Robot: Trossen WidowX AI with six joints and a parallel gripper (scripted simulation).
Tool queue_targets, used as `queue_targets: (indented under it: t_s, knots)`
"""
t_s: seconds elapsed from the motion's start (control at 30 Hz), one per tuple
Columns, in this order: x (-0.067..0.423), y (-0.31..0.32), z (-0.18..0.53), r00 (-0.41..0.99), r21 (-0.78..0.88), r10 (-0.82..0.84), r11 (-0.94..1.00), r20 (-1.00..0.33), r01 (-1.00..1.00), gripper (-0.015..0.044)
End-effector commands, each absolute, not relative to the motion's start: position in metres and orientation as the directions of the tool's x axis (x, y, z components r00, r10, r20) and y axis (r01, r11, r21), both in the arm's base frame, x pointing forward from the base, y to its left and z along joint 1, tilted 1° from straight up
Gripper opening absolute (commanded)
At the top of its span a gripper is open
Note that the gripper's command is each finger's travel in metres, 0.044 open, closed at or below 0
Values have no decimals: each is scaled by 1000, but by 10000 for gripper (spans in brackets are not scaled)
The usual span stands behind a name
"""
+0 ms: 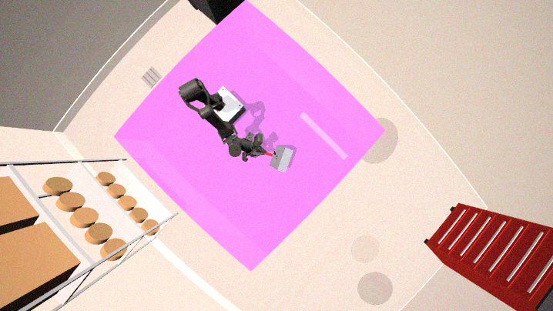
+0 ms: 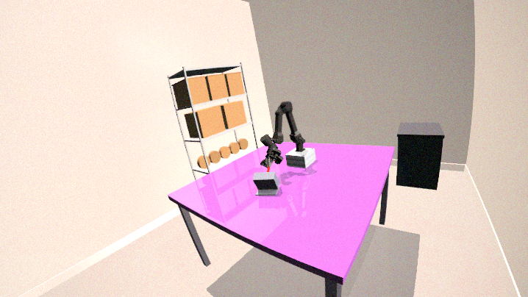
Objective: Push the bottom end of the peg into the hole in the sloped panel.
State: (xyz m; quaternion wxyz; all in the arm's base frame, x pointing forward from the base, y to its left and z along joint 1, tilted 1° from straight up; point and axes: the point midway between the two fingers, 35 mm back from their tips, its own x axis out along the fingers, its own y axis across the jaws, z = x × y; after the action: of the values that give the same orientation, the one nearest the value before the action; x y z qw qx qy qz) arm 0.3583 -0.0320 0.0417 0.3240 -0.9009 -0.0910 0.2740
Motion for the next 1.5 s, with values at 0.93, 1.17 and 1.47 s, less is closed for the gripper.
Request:
queue_targets:
  t_s: [0.93, 1.17, 1.47]
  knots:
    - [375, -23, 30, 835, -634, 341, -773, -432, -12, 0]
    - [375, -23, 30, 835, -634, 341, -773, -432, -12, 0]
    - [377, -24, 32, 835, -634, 341, -773, -432, -12, 0]
